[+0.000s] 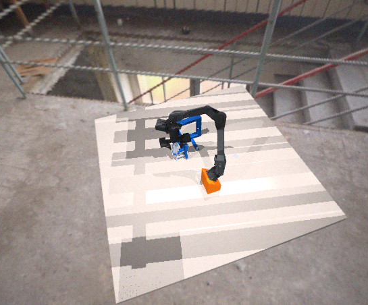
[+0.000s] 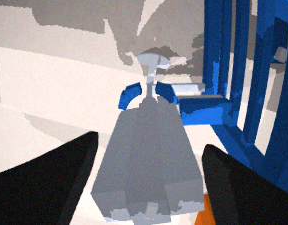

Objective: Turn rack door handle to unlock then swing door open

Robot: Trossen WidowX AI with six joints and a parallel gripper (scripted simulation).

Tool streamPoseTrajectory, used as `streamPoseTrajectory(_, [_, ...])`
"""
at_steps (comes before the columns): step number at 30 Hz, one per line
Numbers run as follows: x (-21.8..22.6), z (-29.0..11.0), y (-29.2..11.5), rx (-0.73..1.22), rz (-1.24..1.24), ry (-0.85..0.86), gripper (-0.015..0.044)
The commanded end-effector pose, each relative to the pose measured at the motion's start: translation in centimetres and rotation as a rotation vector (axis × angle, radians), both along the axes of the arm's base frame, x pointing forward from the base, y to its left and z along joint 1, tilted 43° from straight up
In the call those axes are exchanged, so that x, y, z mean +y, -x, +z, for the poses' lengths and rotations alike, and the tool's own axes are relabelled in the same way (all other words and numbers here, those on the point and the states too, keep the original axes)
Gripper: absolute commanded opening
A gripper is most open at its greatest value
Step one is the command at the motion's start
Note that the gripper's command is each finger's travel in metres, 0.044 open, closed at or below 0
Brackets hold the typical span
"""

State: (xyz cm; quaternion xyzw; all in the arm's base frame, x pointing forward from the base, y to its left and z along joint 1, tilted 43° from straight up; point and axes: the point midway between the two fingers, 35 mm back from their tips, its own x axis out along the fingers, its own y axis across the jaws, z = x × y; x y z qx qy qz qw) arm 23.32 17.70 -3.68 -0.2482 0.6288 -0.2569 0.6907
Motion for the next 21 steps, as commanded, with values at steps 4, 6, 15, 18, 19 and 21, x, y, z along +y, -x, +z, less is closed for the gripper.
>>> streamPoseTrajectory(4, [0.8,0.7,-0.1,-0.006,-0.004,-0.004,0.0293])
streamPoseTrajectory(6, [1.0,0.9,-0.1,-0.006,-0.004,-0.004,0.0293])
streamPoseTrajectory(15, [1.8,1.7,0.0,-0.006,-0.004,-0.004,0.0293])
streamPoseTrajectory(18, [2.1,2.0,0.0,-0.005,-0.004,-0.004,0.0293])
streamPoseTrajectory(19, [2.2,2.1,0.1,-0.005,-0.004,-0.004,0.0293])
streamPoseTrajectory(21, [2.4,2.4,0.1,-0.005,-0.004,-0.004,0.0293])
